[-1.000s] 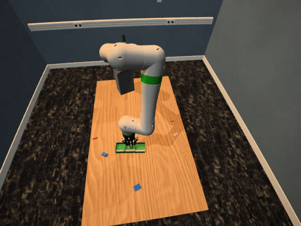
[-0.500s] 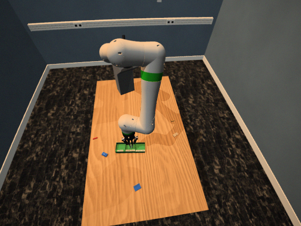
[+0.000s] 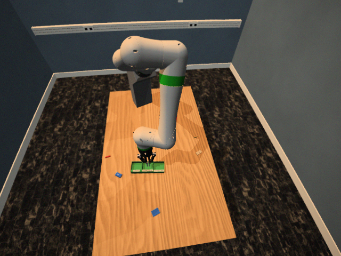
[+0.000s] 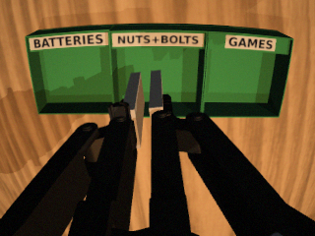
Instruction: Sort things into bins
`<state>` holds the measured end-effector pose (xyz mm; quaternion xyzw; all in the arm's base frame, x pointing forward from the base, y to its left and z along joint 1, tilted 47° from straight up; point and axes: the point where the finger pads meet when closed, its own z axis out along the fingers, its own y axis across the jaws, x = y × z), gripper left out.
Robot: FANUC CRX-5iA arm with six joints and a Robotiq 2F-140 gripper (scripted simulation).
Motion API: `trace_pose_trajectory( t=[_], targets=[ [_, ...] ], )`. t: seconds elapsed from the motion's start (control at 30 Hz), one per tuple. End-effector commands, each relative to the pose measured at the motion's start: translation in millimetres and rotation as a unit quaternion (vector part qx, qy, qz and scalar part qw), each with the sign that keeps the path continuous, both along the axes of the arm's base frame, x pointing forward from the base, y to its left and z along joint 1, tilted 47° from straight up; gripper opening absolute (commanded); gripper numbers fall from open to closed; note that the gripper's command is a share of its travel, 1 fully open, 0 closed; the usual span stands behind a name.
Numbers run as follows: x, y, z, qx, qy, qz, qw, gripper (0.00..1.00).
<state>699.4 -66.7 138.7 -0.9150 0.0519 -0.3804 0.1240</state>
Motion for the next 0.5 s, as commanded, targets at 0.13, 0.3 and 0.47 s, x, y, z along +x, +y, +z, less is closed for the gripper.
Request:
trace_pose_trajectory(
  t=[0.13, 0.3, 0.47],
  targets=[
    [-4.7, 7.8, 9.0, 0.0, 0.0, 0.0, 1.0, 0.15],
    [-2.9, 26.4, 16.0, 0.0, 0.0, 0.0, 1.0, 0.15],
    [-1.2, 45.1, 23.0, 0.0, 0.0, 0.0, 1.0, 0.15]
  ],
)
